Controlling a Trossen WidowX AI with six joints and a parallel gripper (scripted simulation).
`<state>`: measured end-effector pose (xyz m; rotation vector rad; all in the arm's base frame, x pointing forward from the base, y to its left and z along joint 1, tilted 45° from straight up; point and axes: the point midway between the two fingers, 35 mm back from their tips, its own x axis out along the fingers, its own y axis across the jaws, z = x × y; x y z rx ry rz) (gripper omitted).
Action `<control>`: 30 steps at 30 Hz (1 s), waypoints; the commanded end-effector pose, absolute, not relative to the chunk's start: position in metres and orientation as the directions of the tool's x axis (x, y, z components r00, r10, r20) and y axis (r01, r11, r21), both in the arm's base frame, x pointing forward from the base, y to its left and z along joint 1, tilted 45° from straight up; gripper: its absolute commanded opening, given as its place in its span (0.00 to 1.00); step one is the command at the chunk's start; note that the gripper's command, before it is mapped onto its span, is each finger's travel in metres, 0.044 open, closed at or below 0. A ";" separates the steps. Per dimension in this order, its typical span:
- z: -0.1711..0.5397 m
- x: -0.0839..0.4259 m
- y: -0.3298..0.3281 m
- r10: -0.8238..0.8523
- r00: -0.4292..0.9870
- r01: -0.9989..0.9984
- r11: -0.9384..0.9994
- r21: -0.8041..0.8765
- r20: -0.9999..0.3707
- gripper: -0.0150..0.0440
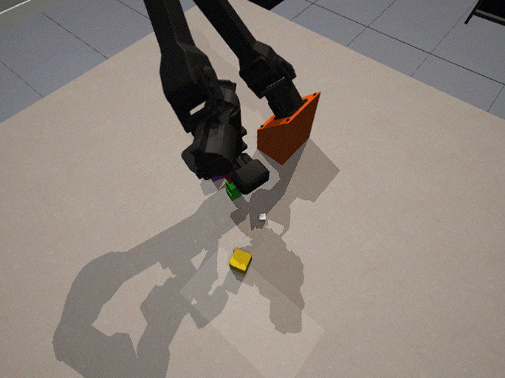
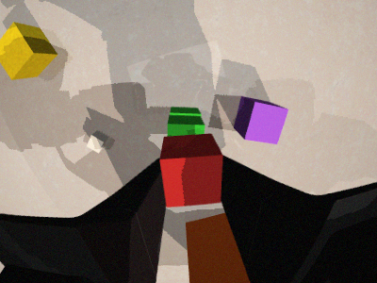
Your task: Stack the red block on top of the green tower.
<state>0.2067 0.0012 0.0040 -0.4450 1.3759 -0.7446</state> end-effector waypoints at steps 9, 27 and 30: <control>-0.017 0.204 -0.018 -0.706 0.020 0.209 0.696 -0.687 -0.708 0.25; -0.018 0.204 -0.019 -0.706 0.020 0.209 0.696 -0.687 -0.708 0.25; -0.018 0.204 -0.019 -0.706 0.020 0.209 0.696 -0.687 -0.708 0.25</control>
